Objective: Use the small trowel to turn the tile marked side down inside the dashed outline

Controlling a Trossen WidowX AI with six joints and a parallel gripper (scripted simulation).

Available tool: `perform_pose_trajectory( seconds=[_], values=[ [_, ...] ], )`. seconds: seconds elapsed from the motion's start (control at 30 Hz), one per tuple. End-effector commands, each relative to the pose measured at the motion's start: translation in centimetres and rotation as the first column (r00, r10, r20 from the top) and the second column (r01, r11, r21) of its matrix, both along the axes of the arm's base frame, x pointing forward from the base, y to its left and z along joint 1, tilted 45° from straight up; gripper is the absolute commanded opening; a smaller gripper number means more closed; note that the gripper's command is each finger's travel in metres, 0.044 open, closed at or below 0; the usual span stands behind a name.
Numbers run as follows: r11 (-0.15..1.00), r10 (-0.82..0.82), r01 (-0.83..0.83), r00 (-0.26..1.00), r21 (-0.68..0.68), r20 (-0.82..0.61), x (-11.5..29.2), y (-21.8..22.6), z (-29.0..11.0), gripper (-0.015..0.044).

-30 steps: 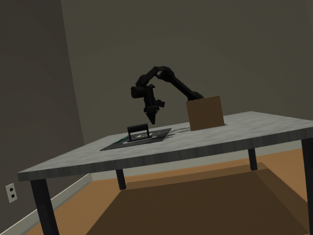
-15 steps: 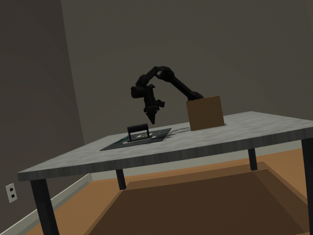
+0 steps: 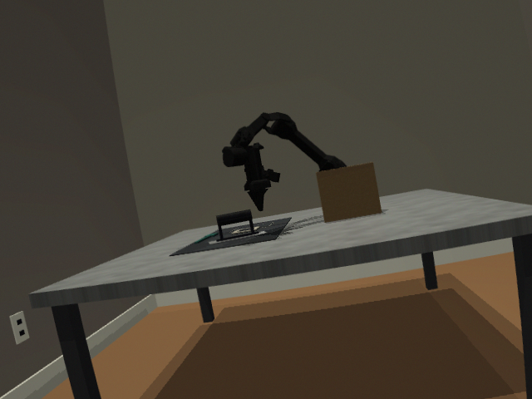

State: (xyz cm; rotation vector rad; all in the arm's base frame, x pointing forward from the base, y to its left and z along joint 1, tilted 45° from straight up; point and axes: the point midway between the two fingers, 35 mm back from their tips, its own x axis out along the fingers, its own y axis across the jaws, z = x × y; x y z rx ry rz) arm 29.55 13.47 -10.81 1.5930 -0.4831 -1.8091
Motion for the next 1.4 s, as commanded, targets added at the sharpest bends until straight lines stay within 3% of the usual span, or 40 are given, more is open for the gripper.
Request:
perform_pose_trajectory(
  seconds=[0.0, 0.2, 0.73, 1.37],
  values=[
    [1.0, 0.0, 0.0, 1.0, 0.0, 0.0, 0.0, 0.0, 0.0, 0.0126],
    [0.994, -0.112, 0.112, 0.988, 0.003, 0.108, 0.6, 0.0, 0.2, 0.027],
    [0.873, -0.467, 0.476, 0.758, 0.104, 0.455, 2.6, -0.3, 1.1, 0.027],
    [0.58, -0.695, 0.725, 0.204, 0.371, 0.689, 4.9, -0.8, 2.4, 0.027]
  ],
)
